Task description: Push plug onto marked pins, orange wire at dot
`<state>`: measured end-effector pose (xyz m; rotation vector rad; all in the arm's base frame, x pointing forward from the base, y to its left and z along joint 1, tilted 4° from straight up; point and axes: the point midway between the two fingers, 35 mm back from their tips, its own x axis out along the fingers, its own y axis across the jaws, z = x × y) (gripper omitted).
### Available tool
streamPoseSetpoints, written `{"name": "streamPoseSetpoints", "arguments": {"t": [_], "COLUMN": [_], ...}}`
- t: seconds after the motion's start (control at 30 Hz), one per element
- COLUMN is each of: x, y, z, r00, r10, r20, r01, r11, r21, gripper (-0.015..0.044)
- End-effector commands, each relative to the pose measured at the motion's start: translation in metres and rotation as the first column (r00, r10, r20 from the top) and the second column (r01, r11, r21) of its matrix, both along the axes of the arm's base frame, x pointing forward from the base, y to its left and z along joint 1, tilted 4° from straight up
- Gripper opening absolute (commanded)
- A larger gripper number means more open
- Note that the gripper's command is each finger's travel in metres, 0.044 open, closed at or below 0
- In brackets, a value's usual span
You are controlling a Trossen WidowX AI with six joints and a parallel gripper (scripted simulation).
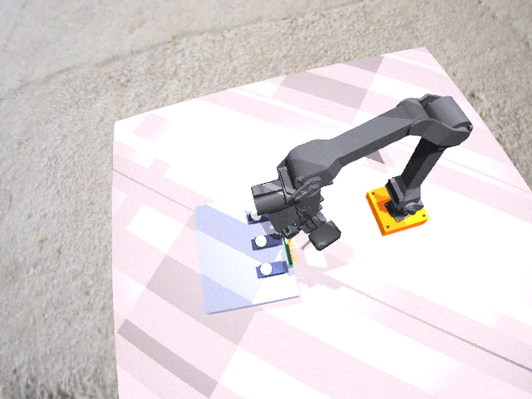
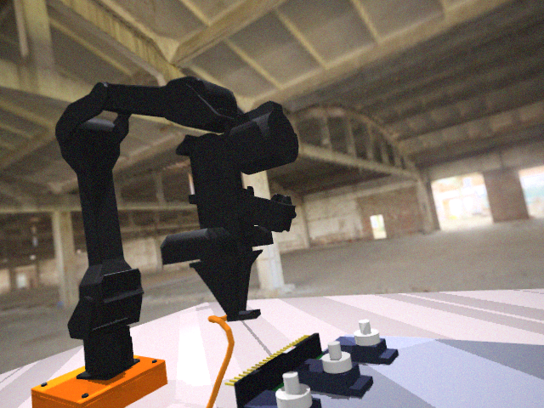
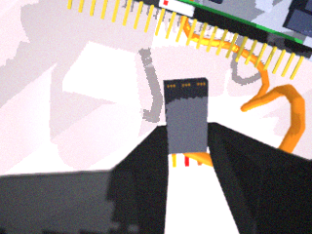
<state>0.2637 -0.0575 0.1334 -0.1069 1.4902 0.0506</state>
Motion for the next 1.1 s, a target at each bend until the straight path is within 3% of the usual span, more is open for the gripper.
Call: {"name": "streamPoseSetpoints", "arguments": {"t": [0.0, 0.3, 0.7, 1.07], "x": [-0.007, -0.023, -0.021, 0.001], "y": [0.007, 0.025, 0.025, 0.018], "z": [-0.003, -0.009, -0.048, -0.046], "r00": [0.995, 0.942, 0.935, 0.935], "r10": [-0.099, -0.336, -0.353, -0.354], "r20": [0.001, 0.005, 0.004, 0.006], "r01": [0.099, 0.336, 0.353, 0.353], "r11": [0.995, 0.941, 0.935, 0.935], "r21": [0.006, 0.028, 0.029, 0.029], "gripper": [0.0, 0.0, 0.0, 0.0]}}
